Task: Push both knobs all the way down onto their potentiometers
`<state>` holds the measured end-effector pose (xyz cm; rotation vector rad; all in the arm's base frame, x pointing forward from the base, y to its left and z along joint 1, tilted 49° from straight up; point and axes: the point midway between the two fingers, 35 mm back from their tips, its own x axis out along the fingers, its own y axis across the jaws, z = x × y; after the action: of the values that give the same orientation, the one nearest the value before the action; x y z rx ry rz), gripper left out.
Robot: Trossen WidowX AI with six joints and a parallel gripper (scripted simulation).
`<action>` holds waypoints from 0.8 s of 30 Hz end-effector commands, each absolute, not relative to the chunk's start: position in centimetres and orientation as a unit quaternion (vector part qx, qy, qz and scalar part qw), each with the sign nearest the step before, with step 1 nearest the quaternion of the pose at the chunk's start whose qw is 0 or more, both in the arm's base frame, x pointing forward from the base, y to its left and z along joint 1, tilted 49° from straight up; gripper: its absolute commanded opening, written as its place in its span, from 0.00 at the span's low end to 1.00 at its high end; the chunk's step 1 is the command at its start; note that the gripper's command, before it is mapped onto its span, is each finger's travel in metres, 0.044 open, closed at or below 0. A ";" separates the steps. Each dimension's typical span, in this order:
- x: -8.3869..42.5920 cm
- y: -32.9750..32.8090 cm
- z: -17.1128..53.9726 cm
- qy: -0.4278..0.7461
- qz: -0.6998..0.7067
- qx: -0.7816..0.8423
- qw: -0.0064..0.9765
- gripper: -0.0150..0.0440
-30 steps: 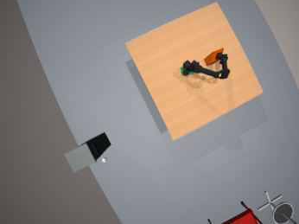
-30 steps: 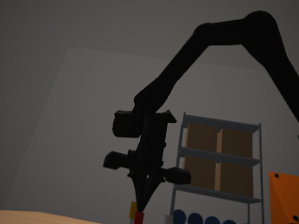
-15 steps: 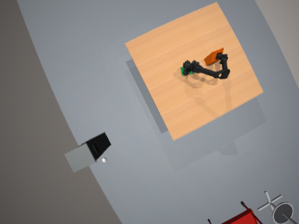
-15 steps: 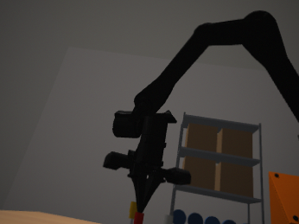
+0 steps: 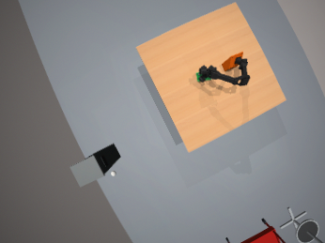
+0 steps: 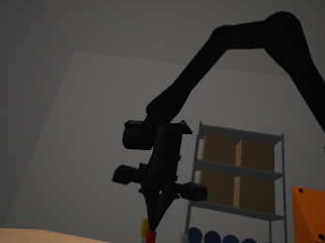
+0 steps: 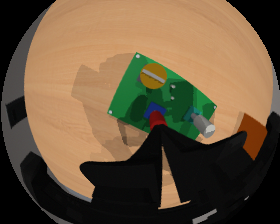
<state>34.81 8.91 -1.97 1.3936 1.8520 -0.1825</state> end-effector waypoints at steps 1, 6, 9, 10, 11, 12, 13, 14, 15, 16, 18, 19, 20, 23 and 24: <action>34.8 9.3 -2.2 0.732 -0.070 0.549 0.397 0.25; 34.8 9.3 -2.2 0.732 -0.070 0.549 0.397 0.25; 34.8 9.3 -2.2 0.732 -0.070 0.549 0.397 0.25; 34.8 9.3 -2.2 0.732 -0.070 0.549 0.397 0.25; 34.8 9.3 -2.2 0.732 -0.070 0.549 0.397 0.25; 34.8 9.4 -2.3 0.732 -0.070 0.549 0.397 0.25; 34.8 9.4 -2.3 0.732 -0.070 0.549 0.397 0.25; 34.8 9.5 -2.4 0.732 -0.070 0.549 0.397 0.25; 34.8 9.5 -2.4 0.732 -0.070 0.549 0.397 0.25; 34.8 9.5 -2.4 0.732 -0.070 0.549 0.397 0.25; 34.8 9.5 -2.4 0.732 -0.070 0.549 0.397 0.25; 34.8 9.5 -2.4 0.732 -0.070 0.549 0.397 0.25; 34.8 9.5 -2.4 0.732 -0.070 0.549 0.397 0.25; 34.8 9.5 -2.4 0.732 -0.070 0.549 0.397 0.25; 34.8 9.5 -2.4 0.732 -0.070 0.549 0.397 0.25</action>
<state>34.78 8.97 -2.08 1.3999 1.8505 -0.1858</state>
